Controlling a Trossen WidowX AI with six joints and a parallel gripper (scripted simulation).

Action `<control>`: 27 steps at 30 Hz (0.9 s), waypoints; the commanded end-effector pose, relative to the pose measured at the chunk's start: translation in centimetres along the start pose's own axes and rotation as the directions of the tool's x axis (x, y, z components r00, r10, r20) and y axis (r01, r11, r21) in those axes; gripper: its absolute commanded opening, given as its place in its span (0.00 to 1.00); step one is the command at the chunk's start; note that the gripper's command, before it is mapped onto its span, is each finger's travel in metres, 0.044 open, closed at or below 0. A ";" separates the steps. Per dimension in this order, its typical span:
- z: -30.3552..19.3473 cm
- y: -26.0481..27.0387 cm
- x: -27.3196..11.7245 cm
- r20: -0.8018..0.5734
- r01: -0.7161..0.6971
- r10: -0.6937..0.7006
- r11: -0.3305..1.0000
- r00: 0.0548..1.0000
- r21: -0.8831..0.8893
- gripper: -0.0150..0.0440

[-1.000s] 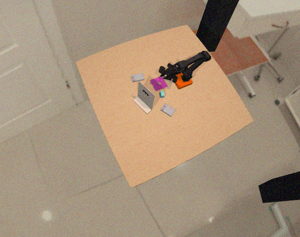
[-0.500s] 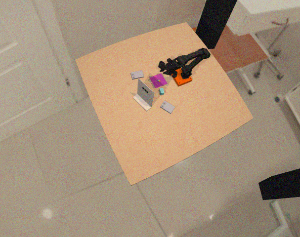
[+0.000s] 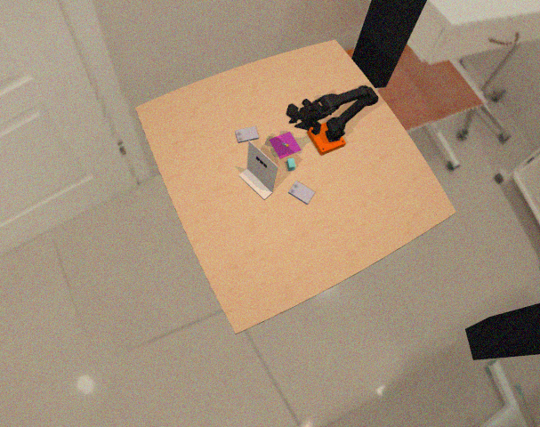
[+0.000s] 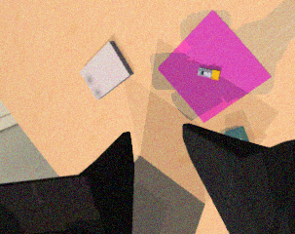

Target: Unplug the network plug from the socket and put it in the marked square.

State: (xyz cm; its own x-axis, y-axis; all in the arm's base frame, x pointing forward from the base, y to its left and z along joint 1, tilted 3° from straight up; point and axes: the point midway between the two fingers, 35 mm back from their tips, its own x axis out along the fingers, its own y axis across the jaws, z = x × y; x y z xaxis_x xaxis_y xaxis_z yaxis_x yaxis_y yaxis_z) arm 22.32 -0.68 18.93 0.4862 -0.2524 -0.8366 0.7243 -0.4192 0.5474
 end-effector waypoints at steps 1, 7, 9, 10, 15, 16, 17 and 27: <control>0.0 0.6 -1.1 -0.006 0.000 0.000 1.000 1.000 -0.002 0.52; 0.2 1.2 -2.3 -0.006 -0.001 0.000 1.000 1.000 -0.002 0.52; 0.2 1.2 -2.3 -0.006 -0.001 0.000 1.000 1.000 -0.002 0.61; 0.2 1.2 -2.3 -0.006 -0.001 0.000 1.000 1.000 -0.002 0.65; 0.2 1.2 -2.3 -0.006 -0.001 0.000 1.000 1.000 -0.002 0.87; 0.2 1.2 -2.3 -0.006 -0.001 0.000 1.000 1.000 -0.002 0.92; 0.2 1.2 -2.3 -0.006 -0.001 0.000 1.000 1.000 -0.002 0.96; 0.2 1.2 -2.3 -0.006 -0.001 0.000 1.000 1.000 -0.002 1.00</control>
State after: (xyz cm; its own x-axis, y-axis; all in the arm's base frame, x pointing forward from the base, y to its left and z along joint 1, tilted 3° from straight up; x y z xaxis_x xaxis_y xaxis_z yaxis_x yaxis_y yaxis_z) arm 22.06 -0.85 21.49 0.4910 -0.2534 -0.8335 0.7206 -0.4194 0.5521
